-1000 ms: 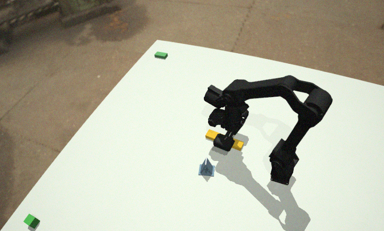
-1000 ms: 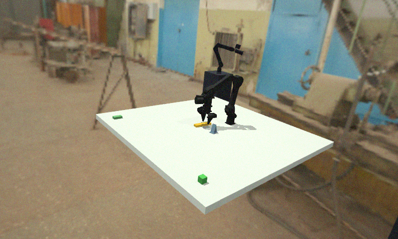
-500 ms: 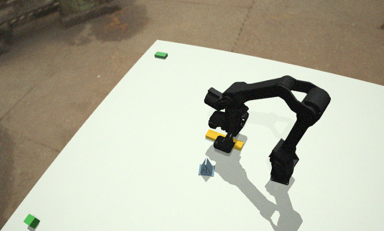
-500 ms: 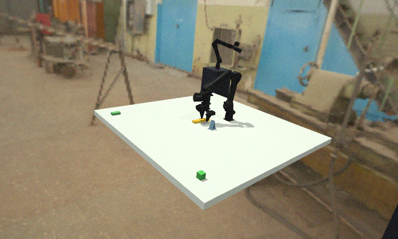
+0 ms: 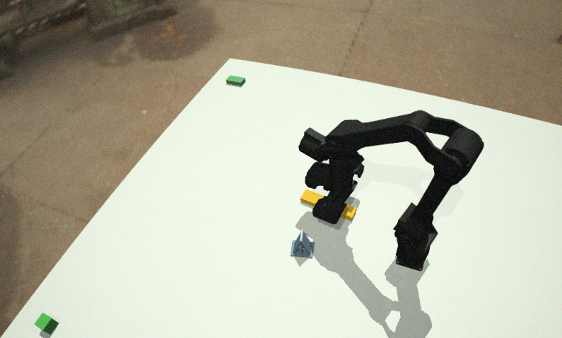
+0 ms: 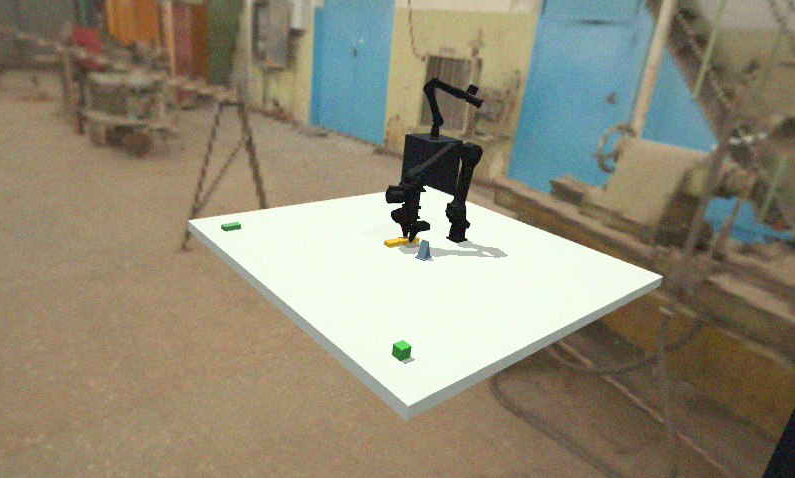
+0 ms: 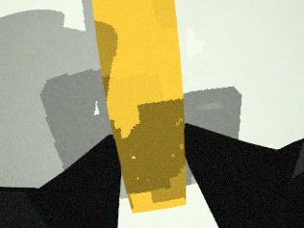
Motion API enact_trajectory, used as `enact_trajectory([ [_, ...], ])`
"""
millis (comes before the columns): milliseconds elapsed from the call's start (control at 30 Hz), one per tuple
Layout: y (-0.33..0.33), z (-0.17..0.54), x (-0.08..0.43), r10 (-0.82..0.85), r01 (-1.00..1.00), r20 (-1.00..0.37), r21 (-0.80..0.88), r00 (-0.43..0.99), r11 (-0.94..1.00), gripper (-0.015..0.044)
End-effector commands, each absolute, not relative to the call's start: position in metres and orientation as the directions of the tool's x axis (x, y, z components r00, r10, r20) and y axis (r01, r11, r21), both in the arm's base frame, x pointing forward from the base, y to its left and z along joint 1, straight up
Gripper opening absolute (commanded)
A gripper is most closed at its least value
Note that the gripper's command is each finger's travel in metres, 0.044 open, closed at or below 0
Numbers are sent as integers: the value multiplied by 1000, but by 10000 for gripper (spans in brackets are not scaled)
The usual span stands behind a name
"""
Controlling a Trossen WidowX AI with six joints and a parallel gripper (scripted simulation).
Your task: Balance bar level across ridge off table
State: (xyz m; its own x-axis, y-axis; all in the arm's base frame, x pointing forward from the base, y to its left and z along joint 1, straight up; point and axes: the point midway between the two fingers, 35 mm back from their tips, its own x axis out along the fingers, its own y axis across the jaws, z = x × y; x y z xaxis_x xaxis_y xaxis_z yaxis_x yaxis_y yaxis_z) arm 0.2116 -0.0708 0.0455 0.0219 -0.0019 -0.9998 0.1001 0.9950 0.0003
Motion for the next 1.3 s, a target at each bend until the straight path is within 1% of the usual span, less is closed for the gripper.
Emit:
enact_trajectory([
  [0,-71,45,212,-2,100,-1000,0,22,995,117],
  [67,-71,45,212,-2,100,-1000,0,22,995,104],
  [200,-71,52,213,-3,100,-1000,0,22,995,0],
  [1267,-73,133,215,-6,98,-1000,-4,20,995,0],
])
